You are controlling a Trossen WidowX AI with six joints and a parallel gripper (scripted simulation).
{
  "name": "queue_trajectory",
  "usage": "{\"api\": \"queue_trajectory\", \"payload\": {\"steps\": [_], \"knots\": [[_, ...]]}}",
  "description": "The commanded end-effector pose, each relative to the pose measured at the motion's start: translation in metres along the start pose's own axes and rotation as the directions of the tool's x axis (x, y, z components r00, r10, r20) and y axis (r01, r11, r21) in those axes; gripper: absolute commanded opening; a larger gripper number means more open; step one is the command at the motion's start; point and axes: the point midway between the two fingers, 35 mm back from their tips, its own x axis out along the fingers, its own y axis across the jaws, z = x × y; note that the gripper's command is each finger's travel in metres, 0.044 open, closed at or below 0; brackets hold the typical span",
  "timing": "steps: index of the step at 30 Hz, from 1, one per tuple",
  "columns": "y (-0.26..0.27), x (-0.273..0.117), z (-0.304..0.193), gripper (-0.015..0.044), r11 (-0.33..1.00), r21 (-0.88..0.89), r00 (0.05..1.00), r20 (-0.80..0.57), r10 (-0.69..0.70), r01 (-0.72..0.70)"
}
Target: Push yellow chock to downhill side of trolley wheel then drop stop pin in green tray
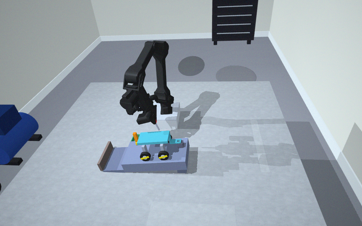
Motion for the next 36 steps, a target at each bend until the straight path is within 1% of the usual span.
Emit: {"api": "queue_trajectory", "payload": {"steps": [1,19,25,27,36], "knots": [[-0.001,-0.002,0.016,0.0000,1.000,-0.001,1.000,0.002,-0.005,0.005],[-0.004,-0.011,0.084,0.0000,1.000,-0.001,1.000,0.009,-0.006,0.006],[-0.004,-0.011,0.088,0.0000,1.000,0.004,1.000,0.010,-0.006,0.005],[-0.005,-0.011,0.088,0.0000,0.999,0.039,1.000,0.017,-0.003,0.003],[-0.005,-0.011,0.086,0.0000,0.951,0.306,0.998,0.067,0.012,-0.032]]}}
